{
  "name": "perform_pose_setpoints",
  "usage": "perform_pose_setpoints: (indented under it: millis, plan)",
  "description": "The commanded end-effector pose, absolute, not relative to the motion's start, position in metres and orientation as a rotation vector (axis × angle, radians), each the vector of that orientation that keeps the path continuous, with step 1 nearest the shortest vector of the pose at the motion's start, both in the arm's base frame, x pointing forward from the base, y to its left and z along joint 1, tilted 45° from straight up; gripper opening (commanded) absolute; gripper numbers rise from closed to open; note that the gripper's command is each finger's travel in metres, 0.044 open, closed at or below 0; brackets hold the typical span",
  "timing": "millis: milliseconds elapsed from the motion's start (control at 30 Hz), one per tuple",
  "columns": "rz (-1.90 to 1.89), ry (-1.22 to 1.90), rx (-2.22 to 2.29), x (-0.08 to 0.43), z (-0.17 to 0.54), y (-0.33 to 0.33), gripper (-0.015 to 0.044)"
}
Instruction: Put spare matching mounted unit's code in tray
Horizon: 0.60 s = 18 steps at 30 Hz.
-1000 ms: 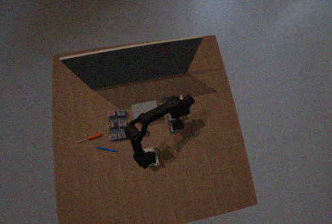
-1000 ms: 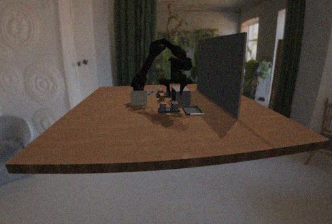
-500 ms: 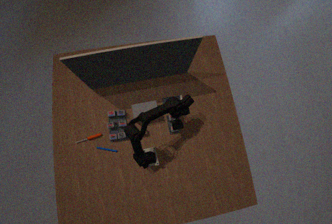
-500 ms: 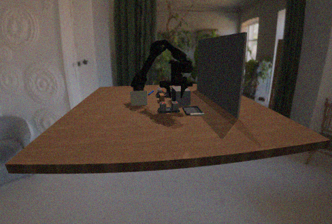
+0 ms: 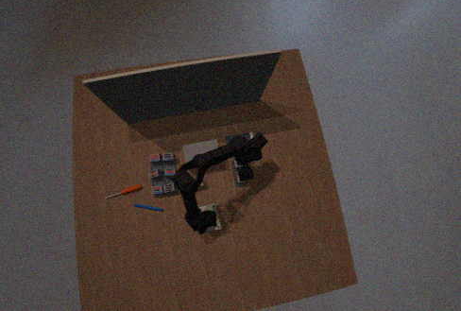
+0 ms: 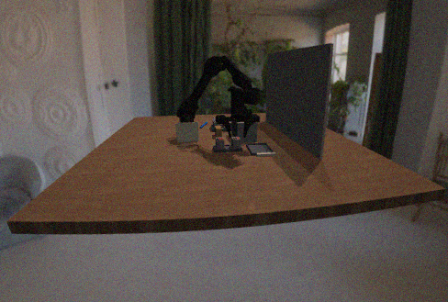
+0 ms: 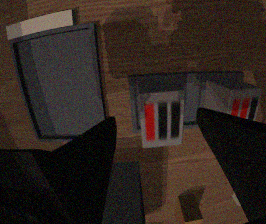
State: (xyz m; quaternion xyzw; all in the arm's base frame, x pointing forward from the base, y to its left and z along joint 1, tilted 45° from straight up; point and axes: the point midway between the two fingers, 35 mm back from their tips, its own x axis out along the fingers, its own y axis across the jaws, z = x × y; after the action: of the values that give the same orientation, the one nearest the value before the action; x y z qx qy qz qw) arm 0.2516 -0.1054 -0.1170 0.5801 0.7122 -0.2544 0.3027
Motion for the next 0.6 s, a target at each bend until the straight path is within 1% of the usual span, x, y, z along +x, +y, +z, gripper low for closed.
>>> perform_pose_setpoints:
  millis: [0, 567]
  plan:
    - [-0.677, 1.894, 1.549, 0.249, -0.122, -0.099, 0.03]
    - [-0.675, 1.896, 1.55, 0.242, -0.14, -0.079, 0.03]
